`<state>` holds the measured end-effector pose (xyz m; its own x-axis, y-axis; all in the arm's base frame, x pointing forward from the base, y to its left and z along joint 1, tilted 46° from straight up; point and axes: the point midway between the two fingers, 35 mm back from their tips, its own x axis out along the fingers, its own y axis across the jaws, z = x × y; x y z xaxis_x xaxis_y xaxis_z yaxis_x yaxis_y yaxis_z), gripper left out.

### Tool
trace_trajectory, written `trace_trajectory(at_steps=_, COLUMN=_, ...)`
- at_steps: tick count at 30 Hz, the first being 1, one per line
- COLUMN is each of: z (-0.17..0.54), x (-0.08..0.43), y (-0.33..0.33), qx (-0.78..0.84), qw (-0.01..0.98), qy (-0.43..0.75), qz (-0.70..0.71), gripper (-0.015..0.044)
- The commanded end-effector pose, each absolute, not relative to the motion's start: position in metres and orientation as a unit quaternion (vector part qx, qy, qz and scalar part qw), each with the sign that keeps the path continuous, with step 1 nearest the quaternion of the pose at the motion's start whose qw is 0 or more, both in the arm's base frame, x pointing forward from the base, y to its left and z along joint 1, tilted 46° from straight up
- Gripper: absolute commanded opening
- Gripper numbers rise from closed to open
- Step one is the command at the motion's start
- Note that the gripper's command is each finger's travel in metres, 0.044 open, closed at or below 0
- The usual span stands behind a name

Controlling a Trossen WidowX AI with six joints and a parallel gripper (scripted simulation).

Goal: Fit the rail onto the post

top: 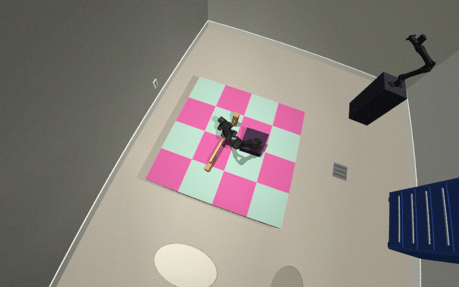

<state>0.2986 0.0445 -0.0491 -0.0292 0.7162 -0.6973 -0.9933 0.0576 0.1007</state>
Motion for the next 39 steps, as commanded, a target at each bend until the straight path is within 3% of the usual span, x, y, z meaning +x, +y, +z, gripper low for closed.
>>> trace_trajectory(at_steps=1, z=-0.0463, x=0.2978, y=0.0424, qx=-0.224, qw=0.661, qy=0.307, qz=0.647, gripper=0.0)
trace_trajectory(at_steps=39, z=-0.0463, x=0.2973, y=0.0424, qx=-0.224, qw=0.661, qy=0.307, qz=0.647, gripper=0.0)
